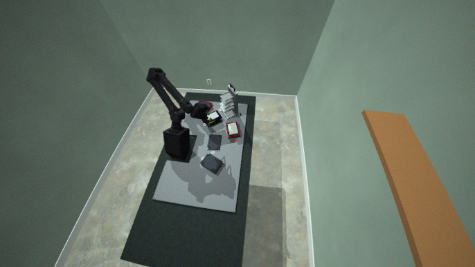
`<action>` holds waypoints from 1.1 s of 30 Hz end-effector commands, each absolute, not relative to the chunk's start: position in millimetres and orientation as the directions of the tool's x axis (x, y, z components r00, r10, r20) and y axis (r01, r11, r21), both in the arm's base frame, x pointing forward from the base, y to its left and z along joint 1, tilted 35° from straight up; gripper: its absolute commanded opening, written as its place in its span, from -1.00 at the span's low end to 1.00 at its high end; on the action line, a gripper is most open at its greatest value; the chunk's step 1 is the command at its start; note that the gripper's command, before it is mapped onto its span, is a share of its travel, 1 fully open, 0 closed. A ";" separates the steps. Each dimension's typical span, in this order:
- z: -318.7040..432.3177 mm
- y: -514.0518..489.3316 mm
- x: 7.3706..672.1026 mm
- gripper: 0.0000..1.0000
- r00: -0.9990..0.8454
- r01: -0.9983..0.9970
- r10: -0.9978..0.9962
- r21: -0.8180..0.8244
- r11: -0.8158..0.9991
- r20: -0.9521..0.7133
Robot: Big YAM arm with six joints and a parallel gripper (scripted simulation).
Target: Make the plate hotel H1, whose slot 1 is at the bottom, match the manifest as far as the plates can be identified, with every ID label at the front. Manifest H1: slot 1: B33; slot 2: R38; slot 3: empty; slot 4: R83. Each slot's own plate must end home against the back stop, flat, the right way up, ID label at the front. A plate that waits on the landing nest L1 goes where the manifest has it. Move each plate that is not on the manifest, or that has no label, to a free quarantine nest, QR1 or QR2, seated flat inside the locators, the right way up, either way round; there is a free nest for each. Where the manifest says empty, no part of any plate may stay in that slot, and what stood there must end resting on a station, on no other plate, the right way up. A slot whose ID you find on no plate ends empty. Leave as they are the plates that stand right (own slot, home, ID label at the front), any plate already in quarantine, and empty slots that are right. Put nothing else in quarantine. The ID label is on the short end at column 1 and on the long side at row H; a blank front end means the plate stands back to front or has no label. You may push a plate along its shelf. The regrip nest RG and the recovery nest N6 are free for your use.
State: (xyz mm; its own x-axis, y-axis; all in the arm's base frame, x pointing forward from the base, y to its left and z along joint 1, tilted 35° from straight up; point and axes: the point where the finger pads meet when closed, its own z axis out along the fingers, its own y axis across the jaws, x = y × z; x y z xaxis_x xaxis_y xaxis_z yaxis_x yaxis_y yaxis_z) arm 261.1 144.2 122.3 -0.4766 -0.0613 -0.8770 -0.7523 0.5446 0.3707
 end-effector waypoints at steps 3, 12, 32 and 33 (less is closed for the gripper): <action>136.4 157.9 253.2 1.00 -0.498 -0.743 -0.039 0.403 0.534 -0.866; 152.6 174.5 243.4 1.00 -0.491 -0.746 -0.037 0.398 0.534 -0.870; 207.9 215.1 210.7 1.00 -0.456 -0.761 -0.013 0.382 0.523 -0.890; 209.7 217.1 208.1 1.00 -0.456 -0.761 -0.012 0.383 0.523 -0.890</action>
State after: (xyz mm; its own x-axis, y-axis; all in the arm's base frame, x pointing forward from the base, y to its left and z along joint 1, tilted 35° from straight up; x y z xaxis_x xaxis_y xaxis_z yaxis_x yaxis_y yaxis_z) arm 209.5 206.9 171.5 -0.4779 -0.0465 -0.8772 -0.7443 0.5517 0.3763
